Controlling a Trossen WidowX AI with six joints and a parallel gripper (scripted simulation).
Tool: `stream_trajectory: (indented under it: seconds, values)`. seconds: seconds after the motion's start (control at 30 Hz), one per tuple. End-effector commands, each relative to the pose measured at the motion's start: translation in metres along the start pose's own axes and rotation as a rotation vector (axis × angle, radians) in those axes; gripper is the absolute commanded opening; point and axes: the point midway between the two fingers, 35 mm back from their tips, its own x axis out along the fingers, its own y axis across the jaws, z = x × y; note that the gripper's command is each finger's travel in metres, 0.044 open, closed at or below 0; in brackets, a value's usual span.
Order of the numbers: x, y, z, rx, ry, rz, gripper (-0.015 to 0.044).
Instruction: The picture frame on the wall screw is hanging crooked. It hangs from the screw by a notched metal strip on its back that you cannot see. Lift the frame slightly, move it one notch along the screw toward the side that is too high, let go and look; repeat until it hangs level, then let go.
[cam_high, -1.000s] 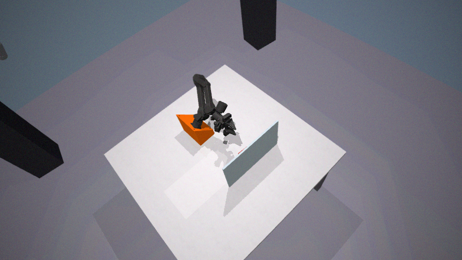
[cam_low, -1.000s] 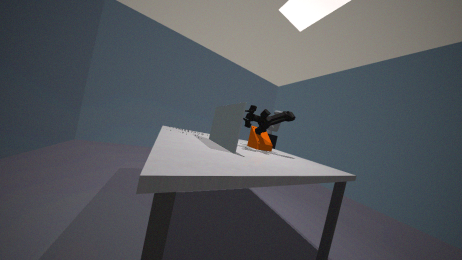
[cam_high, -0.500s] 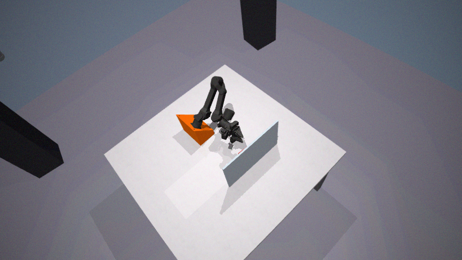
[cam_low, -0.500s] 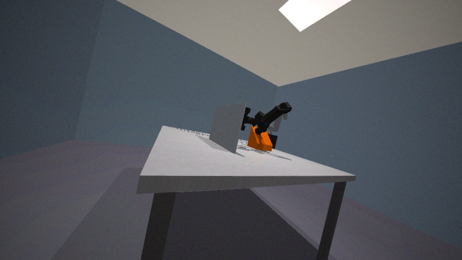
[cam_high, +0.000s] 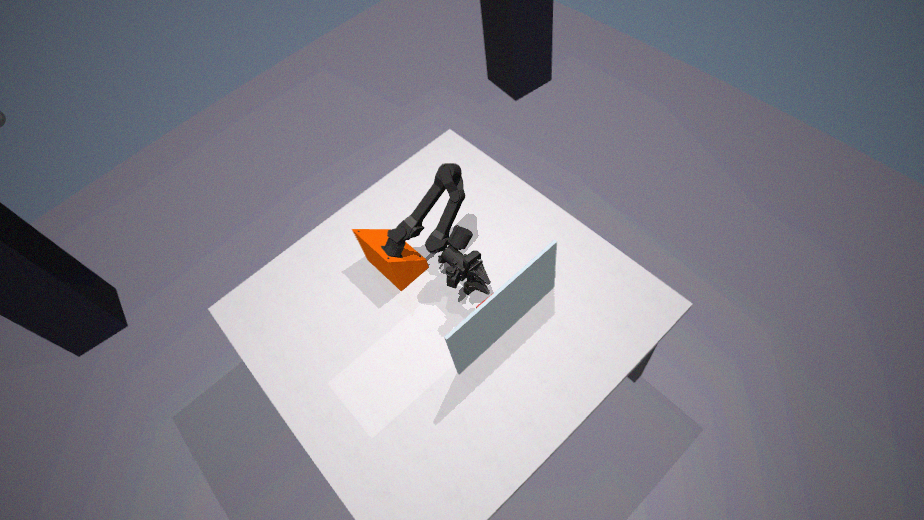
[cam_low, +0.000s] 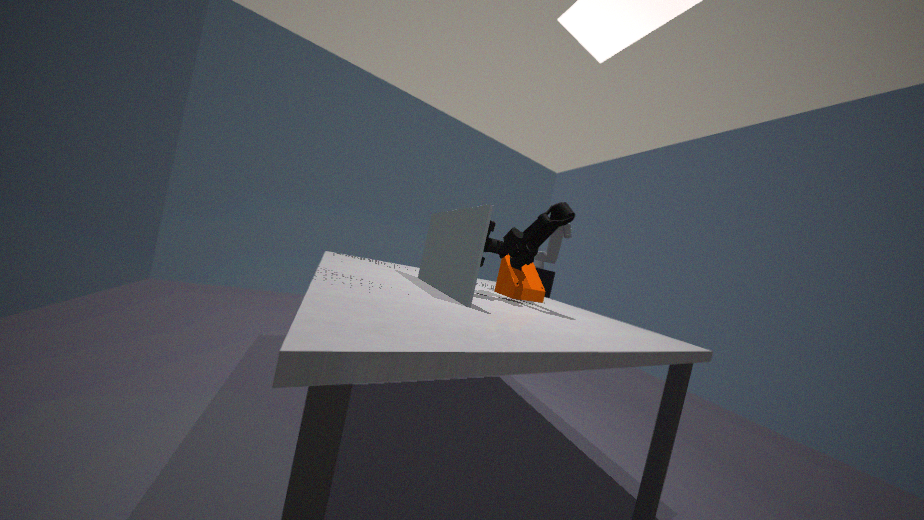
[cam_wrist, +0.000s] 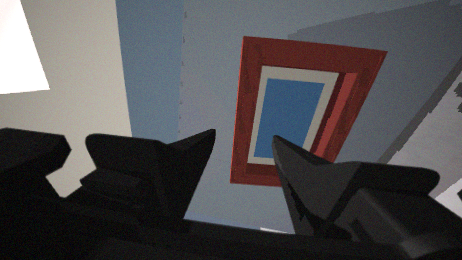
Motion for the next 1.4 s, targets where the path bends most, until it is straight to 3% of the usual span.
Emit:
stream_trajectory:
  seconds: [0.0,1.37]
  values:
    - [0.001,0.000,0.000,0.006,-0.002,0.003,0.0260]
    - [0.041,0.001,0.000,0.006,-0.001,0.005,0.0260]
